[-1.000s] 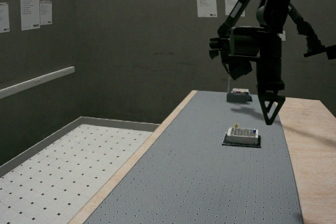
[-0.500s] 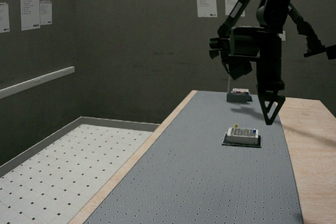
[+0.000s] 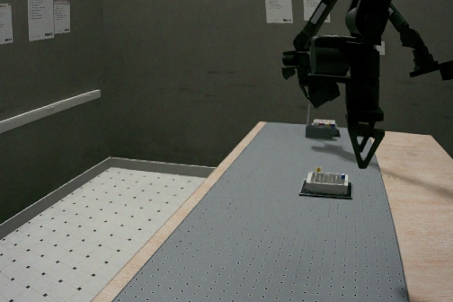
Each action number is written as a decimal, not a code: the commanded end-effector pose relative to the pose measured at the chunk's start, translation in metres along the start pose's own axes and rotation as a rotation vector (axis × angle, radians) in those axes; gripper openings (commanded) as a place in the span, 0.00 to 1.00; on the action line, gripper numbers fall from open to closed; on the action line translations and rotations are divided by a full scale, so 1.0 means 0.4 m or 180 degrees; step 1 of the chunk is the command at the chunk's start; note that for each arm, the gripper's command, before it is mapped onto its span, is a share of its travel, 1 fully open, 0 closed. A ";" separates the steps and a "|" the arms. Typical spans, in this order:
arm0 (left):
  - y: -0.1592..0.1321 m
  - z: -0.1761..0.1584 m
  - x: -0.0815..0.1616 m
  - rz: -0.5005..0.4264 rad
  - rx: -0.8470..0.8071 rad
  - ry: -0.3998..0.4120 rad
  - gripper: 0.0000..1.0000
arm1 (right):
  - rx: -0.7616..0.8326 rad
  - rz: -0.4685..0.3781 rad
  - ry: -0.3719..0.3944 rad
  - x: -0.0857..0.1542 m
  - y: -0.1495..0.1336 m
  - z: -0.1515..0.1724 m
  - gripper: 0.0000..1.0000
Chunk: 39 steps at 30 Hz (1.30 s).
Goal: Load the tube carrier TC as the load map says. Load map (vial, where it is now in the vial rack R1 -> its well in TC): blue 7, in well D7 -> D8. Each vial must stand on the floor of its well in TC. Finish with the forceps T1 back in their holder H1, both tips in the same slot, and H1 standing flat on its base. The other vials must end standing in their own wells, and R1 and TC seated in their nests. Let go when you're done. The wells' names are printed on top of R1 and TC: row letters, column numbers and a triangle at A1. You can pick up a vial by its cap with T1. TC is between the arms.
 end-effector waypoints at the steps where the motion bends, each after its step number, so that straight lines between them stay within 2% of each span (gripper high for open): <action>1: 0.018 -0.002 0.005 -0.0051 -0.0027 0.0001 1.00 | 0.0005 0.0035 0.0012 0.002 -0.012 -0.008 0.24; 7: 0.018 -0.002 0.005 -0.0051 -0.0027 0.0001 1.00 | 0.0005 0.0035 0.0012 0.002 -0.012 -0.008 0.24; 8: 0.018 -0.002 0.005 -0.0051 -0.0027 0.0001 1.00 | -0.0040 -0.0426 -0.0154 0.034 0.001 -0.025 0.24; 12: 0.018 -0.002 0.005 -0.0051 -0.0027 0.0001 1.00 | -0.0086 -0.0425 -0.0151 0.036 -0.012 -0.009 0.24; 15: 0.018 -0.002 0.005 -0.0051 -0.0027 0.0001 1.00 | -0.0031 -0.0432 -0.0138 0.041 -0.014 0.040 0.24; 39: 0.018 -0.002 0.005 -0.0051 -0.0027 0.0001 1.00 | -0.0033 -0.0422 -0.0132 0.070 -0.155 0.208 0.24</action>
Point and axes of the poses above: on each arm, the point where the finger pads meet when closed, its own x axis back along the fingers, its own z axis across the jaws, y = z × x, the point moved 5 cm from there along x, back along the fingers, and after that the axes turned 11 degrees about x, right-handed, at the moved point
